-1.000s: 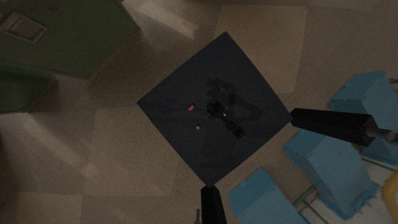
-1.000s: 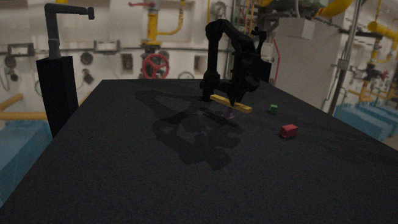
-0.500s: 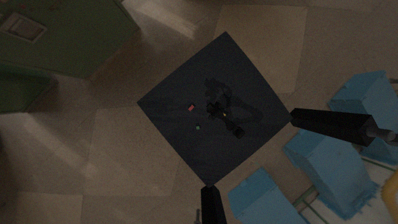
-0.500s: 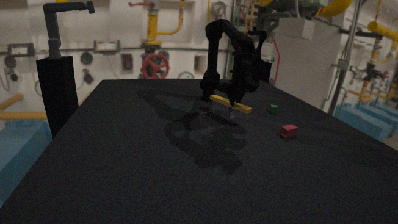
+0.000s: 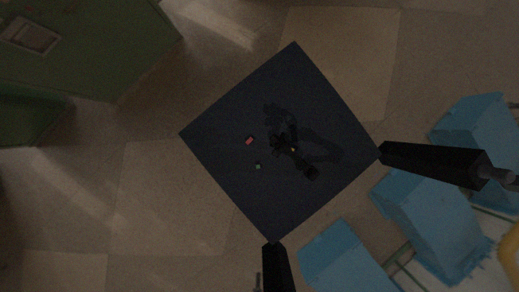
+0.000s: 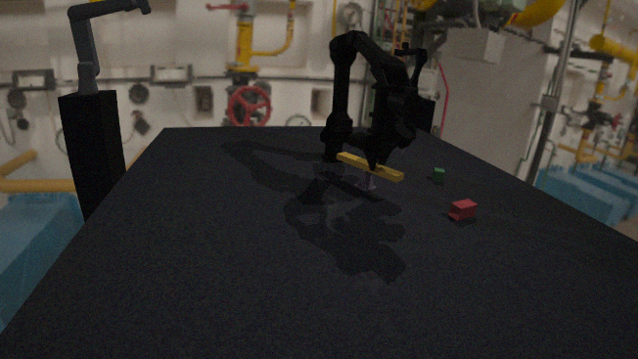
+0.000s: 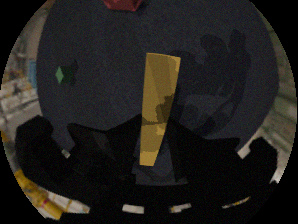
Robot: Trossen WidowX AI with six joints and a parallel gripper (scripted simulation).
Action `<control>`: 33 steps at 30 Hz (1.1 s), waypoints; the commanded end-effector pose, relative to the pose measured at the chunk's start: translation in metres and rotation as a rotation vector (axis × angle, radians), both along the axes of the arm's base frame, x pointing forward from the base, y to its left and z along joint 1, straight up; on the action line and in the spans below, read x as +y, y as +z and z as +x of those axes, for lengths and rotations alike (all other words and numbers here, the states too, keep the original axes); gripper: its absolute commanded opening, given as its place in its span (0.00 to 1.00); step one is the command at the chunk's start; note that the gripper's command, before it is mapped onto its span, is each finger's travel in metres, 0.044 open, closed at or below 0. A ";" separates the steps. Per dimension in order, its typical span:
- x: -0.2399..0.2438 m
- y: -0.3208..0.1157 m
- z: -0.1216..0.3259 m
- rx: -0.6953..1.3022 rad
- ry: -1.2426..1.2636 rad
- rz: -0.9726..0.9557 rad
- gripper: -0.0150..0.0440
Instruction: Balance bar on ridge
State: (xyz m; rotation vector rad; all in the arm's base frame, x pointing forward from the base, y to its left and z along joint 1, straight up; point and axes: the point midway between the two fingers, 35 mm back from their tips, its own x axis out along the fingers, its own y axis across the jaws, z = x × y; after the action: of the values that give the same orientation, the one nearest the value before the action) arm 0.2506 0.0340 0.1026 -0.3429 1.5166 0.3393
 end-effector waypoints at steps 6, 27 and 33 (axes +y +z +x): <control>0.000 -0.001 0.000 -0.001 -0.004 0.000 0.25; 0.000 -0.003 0.000 -0.001 -0.004 0.000 0.25; 0.000 -0.004 0.000 -0.001 -0.004 0.000 0.25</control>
State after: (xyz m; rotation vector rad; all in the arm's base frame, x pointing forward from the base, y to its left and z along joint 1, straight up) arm 0.2509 0.0341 0.1010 -0.3430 1.5150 0.3394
